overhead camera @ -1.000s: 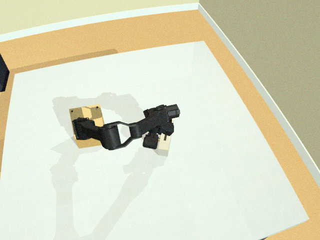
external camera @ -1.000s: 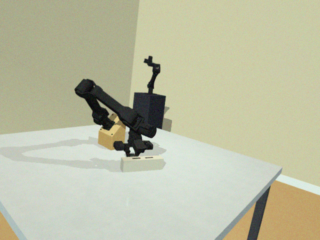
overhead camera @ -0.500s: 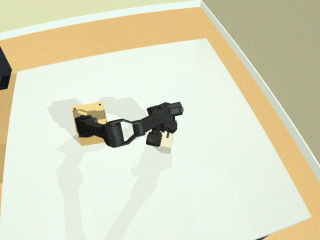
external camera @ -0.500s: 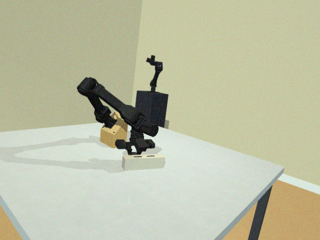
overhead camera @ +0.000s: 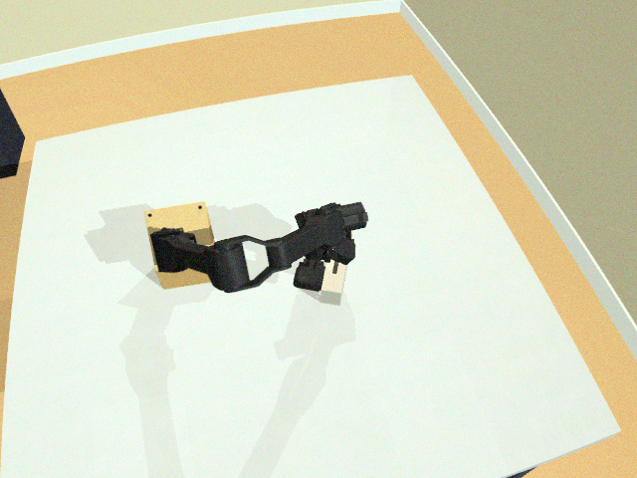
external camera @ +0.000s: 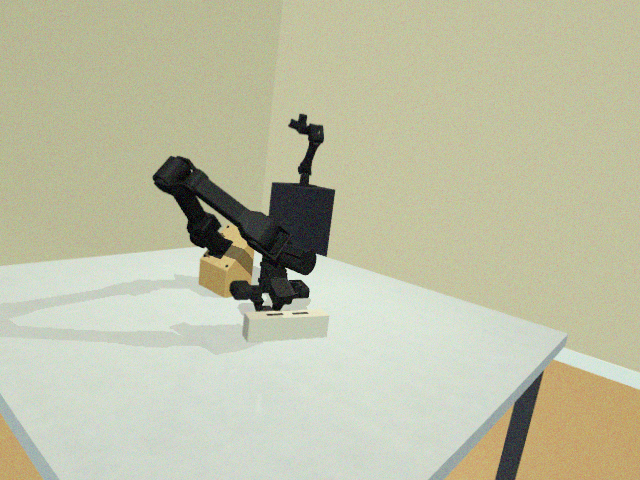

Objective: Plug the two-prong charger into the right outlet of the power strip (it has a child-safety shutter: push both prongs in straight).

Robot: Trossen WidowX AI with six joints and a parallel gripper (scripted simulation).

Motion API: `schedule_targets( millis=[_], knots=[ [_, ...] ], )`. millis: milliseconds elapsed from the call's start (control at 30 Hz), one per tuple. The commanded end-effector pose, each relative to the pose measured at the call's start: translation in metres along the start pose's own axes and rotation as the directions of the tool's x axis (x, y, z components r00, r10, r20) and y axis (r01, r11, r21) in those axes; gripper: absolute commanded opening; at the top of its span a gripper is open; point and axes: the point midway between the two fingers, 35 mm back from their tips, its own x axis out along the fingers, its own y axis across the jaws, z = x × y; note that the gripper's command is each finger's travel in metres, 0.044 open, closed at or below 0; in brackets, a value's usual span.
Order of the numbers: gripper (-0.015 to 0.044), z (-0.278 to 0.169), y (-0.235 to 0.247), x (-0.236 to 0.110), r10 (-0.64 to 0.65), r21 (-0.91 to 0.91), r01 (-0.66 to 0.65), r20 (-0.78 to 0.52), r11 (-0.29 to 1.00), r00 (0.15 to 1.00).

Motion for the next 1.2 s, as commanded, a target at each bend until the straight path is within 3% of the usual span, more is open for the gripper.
schedule_targets(
  millis=[0, 1167],
  knots=[
    [0.0, 0.0028, -0.0004, -0.0007, -0.002, 0.0, 0.002, 0.004, 1.0, 1.0],
    [0.0, 0.009, -0.0008, -0.0012, -0.002, 0.0, 0.002, 0.004, 1.0, 1.0]
  ],
)
